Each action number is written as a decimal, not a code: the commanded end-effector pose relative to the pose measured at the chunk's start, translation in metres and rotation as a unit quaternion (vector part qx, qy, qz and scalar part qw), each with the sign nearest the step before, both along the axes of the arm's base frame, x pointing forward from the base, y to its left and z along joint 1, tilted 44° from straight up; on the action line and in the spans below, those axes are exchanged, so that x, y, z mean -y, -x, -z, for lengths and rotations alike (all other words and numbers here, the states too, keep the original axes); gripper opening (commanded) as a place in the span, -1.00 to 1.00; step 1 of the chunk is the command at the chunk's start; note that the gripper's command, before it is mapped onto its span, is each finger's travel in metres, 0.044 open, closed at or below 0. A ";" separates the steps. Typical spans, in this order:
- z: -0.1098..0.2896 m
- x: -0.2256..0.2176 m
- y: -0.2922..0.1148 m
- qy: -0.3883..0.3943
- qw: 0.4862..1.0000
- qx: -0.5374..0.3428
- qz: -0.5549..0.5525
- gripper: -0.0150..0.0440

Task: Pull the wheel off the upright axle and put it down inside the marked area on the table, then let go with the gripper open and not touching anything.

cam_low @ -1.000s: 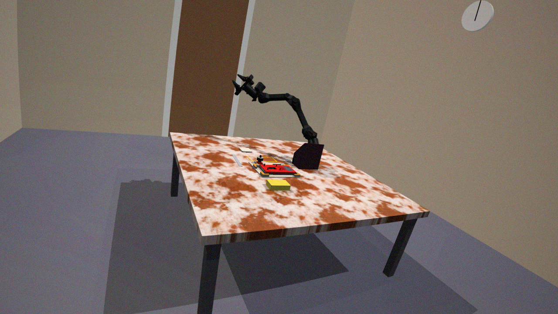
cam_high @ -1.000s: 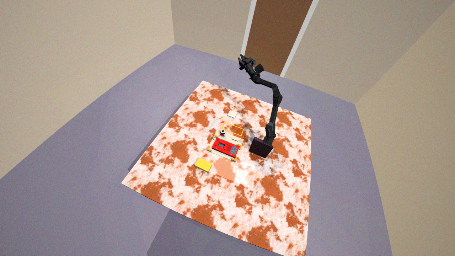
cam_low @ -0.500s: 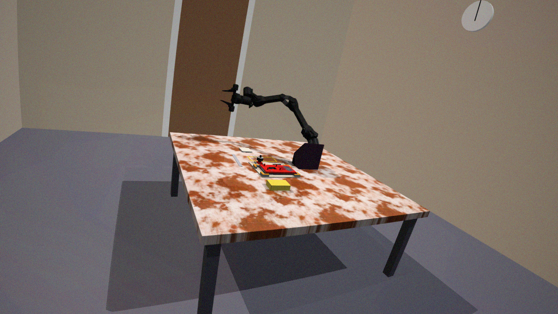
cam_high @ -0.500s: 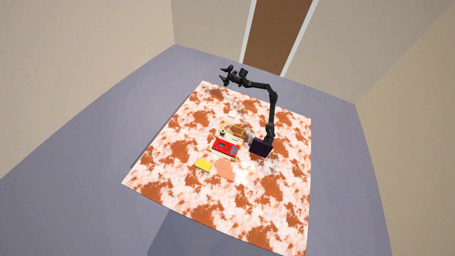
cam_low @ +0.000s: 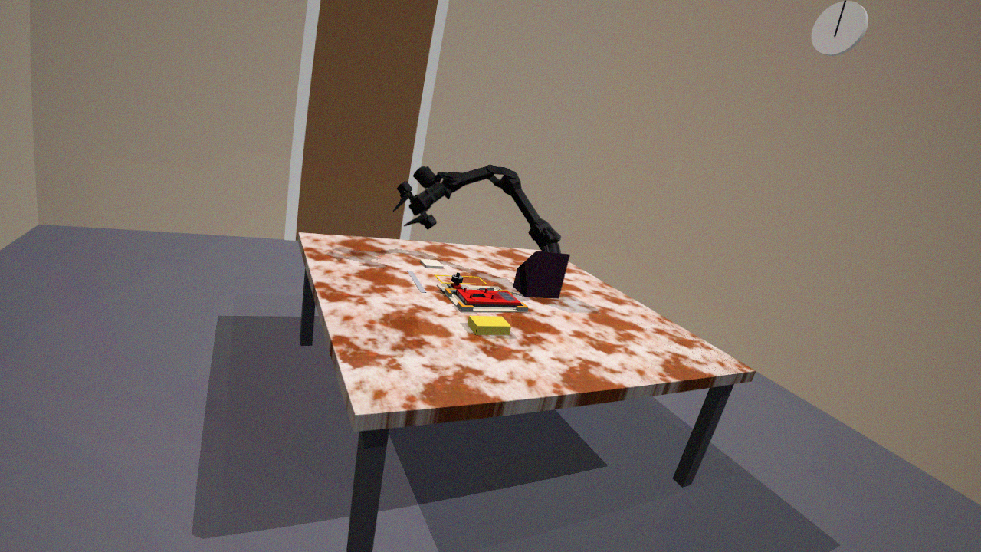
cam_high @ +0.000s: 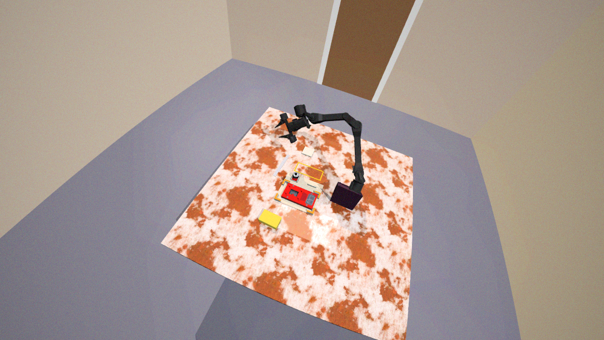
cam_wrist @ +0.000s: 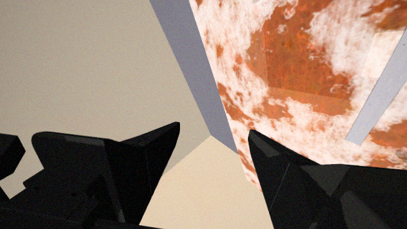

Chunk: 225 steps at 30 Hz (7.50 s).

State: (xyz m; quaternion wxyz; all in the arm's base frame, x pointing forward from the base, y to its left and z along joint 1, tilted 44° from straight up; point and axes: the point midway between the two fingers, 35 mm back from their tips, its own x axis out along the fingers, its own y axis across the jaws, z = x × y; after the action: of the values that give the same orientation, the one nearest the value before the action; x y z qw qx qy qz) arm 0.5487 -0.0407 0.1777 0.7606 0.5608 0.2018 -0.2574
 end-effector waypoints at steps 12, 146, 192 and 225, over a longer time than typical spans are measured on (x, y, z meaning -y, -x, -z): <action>0.152 -0.041 0.132 0.113 0.929 -0.311 0.165 0.53; 0.193 -0.003 0.181 0.227 0.876 -0.374 0.204 -0.49; 0.153 -0.017 0.193 0.229 0.875 -0.377 0.202 -0.49; 0.112 0.057 0.236 0.229 0.876 -0.373 0.203 -0.49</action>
State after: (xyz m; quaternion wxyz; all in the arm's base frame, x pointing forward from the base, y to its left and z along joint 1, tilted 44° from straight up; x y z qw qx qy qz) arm 0.3115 -0.0934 0.0708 0.6657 0.2637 0.2873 -0.6363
